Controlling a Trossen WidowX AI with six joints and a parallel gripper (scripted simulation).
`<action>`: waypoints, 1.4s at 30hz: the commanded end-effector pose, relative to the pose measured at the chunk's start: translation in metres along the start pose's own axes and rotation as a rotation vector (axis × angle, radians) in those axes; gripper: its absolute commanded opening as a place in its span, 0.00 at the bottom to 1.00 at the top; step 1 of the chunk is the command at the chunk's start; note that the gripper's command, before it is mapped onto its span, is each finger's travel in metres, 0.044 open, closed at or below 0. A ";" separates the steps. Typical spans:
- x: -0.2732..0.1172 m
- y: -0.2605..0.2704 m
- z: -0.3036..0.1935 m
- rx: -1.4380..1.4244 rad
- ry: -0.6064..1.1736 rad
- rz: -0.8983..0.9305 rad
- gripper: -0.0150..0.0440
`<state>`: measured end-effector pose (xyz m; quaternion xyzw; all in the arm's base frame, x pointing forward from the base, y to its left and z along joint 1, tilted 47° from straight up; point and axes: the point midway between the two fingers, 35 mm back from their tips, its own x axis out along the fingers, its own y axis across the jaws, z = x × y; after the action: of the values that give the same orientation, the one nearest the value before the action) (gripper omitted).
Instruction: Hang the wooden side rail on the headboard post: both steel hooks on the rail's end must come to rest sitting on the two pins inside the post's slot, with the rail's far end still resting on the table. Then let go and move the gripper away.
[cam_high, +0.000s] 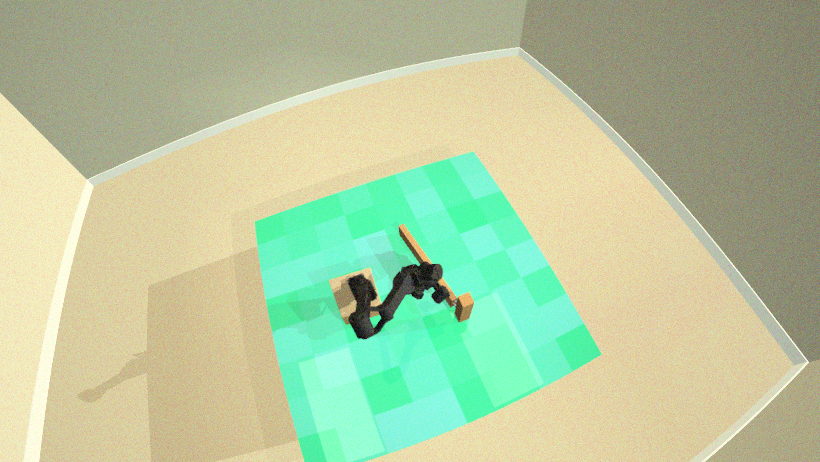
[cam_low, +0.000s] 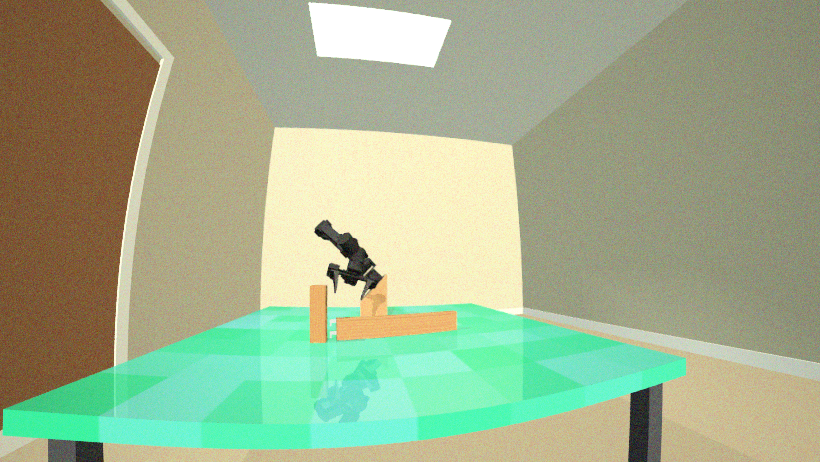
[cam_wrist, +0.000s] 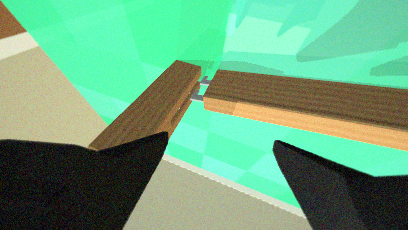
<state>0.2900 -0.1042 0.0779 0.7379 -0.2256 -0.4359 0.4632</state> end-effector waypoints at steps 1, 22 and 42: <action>0.002 0.000 -0.009 -0.509 -0.029 -0.024 1.00; 0.005 0.002 -0.033 -2.132 -0.021 -0.176 1.00; 0.007 -0.001 -0.041 -3.229 0.184 -0.316 1.00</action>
<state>0.3174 -0.0931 0.0767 -0.1283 0.3854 -0.4055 0.8189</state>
